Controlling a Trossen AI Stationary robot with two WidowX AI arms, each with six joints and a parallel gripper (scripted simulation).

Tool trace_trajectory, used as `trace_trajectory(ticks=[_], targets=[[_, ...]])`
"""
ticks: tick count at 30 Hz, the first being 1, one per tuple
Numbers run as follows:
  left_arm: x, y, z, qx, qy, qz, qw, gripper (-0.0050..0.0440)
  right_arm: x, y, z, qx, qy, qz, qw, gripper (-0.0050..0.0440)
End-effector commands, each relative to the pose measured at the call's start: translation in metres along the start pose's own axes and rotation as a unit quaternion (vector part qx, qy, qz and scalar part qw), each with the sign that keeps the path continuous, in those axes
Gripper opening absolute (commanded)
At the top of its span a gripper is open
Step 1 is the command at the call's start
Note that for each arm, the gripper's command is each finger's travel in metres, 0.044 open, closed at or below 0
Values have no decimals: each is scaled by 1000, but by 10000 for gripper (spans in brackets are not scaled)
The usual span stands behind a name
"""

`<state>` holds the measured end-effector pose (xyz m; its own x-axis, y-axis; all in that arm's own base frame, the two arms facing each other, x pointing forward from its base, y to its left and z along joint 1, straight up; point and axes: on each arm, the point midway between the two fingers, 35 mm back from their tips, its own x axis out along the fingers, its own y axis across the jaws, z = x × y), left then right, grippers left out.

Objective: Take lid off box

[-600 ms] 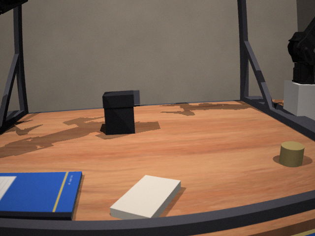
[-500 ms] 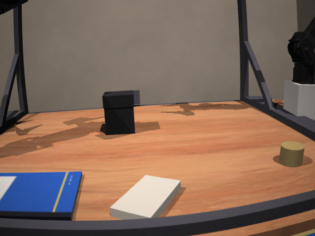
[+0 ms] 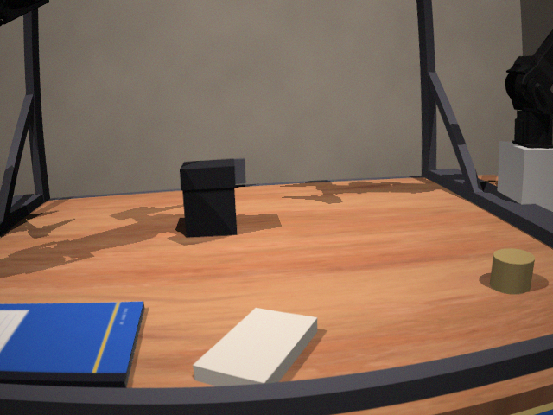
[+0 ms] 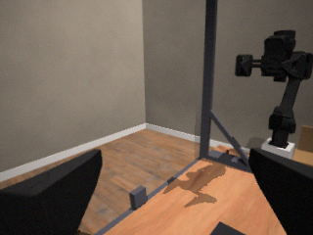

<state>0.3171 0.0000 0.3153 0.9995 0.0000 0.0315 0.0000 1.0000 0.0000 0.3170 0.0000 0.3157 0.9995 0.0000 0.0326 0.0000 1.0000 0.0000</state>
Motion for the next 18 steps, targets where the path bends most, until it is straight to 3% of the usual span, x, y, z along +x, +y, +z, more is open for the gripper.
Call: trace_trajectory(ticks=[1, 6, 14, 16, 18], targets=[[-1, 0, 8, 0, -9, 0, 1000, 440, -1, 0, 7, 0, -9, 0, 1000, 430], [6, 2, -15, 0, 5, 1, 1000, 440, 13, -5, 6, 15, 16, -13, 1000, 430], [29, 9, -78, -2, 35, 7, 999, 440, 71, -24, -27, 73, 143, -68, 985, 430], [29, 9, -78, -2, 35, 7, 999, 440, 71, -24, -27, 73, 143, -68, 985, 430], [34, 11, -92, -2, 38, 9, 999, 440, 85, -29, -39, 87, 176, -85, 977, 430]])
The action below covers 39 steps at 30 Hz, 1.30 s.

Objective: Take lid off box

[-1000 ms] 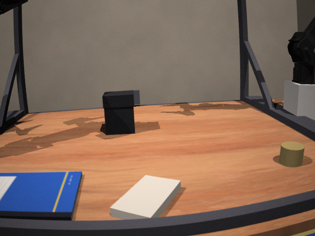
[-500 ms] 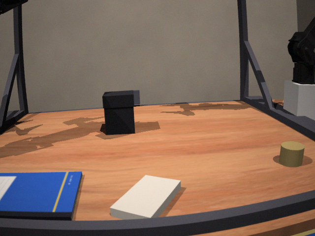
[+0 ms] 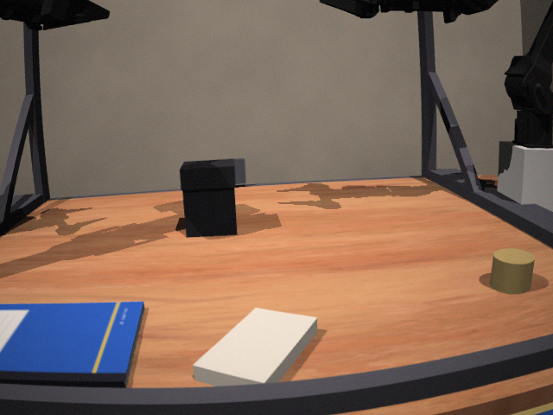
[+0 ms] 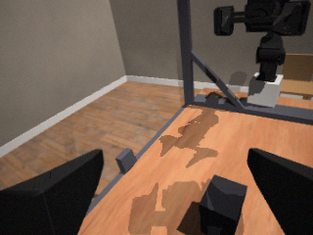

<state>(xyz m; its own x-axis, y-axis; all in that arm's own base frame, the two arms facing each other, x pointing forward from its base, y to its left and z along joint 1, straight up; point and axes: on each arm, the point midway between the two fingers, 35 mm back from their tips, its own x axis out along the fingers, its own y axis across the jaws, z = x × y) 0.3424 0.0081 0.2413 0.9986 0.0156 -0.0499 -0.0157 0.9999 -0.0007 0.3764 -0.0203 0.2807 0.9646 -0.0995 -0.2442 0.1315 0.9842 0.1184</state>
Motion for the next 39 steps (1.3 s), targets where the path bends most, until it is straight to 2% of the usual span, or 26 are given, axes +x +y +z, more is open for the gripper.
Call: trace_trajectory(ticks=[1, 6, 10, 13, 15, 16, 20, 26, 30, 32, 39], targets=[[16, 4, -25, -2, 3, 2, 1000, 440, 36, -8, 2, 31, 58, -36, 997, 430], [29, 7, -68, -3, 39, 5, 999, 440, 76, -21, -11, 67, 117, -82, 987, 430], [38, 10, -93, -3, 57, 8, 998, 440, 104, -31, -30, 88, 161, -116, 976, 430], [48, 12, -105, -3, 60, 10, 998, 440, 123, -39, -47, 100, 193, -141, 966, 430], [48, 12, -105, -3, 60, 10, 998, 440, 123, -39, -47, 100, 193, -141, 966, 430], [54, 13, -100, -2, 42, 11, 999, 440, 127, -42, -57, 103, 214, -153, 959, 430], [68, 16, -133, -2, 61, 14, 998, 440, 148, -54, -83, 118, 259, -192, 939, 430], [90, 21, -164, -1, 60, 19, 998, 440, 160, -66, -114, 126, 309, -231, 914, 430], [105, 25, -186, -1, 57, 23, 998, 440, 165, -71, -125, 129, 326, -247, 904, 430], [105, 25, -186, -1, 57, 23, 998, 440, 165, -71, -125, 129, 326, -247, 904, 430], [128, 32, -252, -2, 88, 30, 996, 440, 170, -75, -140, 130, 343, -259, 893, 430]])
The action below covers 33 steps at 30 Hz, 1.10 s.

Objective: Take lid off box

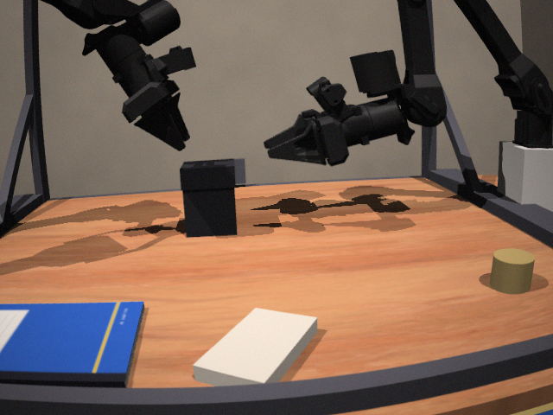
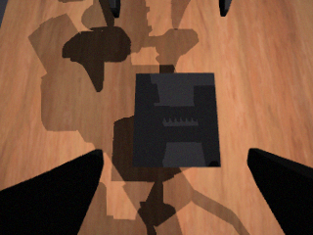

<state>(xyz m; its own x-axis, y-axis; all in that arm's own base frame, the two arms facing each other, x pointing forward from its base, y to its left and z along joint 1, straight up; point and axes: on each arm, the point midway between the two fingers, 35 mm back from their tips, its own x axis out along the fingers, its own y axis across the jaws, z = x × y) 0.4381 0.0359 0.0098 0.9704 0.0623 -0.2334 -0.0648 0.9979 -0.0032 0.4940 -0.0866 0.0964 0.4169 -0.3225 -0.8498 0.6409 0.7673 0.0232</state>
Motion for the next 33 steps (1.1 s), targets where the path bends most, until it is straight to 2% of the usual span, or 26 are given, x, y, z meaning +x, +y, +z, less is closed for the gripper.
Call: trace_trajectory(ticks=[1, 5, 13, 15, 33], targets=[[28, 5, -27, 2, -3, 7, 1000, 440, 4, 0, 5, 6, 3, -8, 1000, 430], [36, 6, -38, 2, 3, 7, 1000, 440, 4, 1, 4, 5, 3, -8, 1000, 430], [38, 6, -40, 2, 4, 7, 1000, 440, 1, -2, 1, 4, 5, -8, 1000, 430], [41, 7, -42, 2, 6, 6, 1000, 440, 12, -4, -5, 0, 13, -12, 1000, 430], [65, 5, -41, 2, 5, 5, 1000, 440, 34, -3, -2, 1, 8, -7, 1000, 430]])
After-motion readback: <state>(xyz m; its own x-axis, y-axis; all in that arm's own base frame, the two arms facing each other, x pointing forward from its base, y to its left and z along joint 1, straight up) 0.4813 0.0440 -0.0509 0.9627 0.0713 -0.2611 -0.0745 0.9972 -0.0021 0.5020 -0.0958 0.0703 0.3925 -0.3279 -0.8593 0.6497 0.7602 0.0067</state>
